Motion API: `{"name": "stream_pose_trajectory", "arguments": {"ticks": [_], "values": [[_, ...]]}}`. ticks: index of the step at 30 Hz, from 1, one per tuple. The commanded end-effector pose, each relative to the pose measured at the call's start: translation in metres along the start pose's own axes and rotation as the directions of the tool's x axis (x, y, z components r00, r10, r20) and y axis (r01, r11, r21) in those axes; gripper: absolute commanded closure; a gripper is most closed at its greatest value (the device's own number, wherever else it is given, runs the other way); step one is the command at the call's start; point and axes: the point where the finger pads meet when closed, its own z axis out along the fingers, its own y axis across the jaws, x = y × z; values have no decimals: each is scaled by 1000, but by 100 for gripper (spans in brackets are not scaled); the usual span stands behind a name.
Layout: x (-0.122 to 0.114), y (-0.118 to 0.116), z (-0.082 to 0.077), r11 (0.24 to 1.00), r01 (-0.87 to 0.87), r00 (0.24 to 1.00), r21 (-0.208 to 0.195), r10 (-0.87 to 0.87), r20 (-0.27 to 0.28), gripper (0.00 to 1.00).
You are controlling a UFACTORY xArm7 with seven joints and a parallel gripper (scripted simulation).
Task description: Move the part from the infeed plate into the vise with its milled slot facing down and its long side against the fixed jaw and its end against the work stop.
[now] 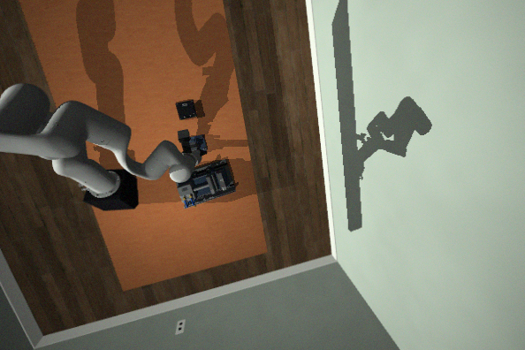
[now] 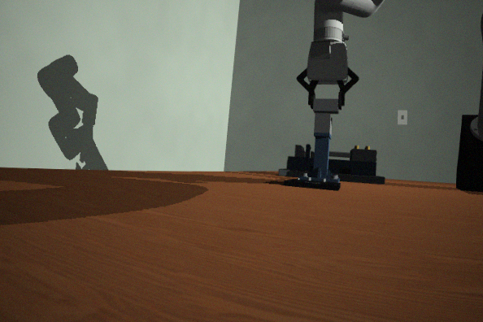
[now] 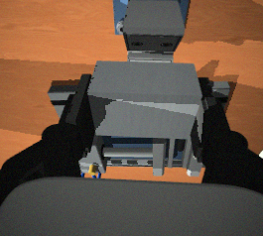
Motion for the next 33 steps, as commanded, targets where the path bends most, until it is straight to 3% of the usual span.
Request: {"name": "stream_pose_trajectory", "arguments": {"ticks": [1,16,33], "values": [[-1,1,-2,1000,0,1000,-4,0,1,100],[-1,1,-12,1000,0,1000,-4,0,1,100],[-1,1,-35,1000,0,1000,-4,0,1,100]]}}
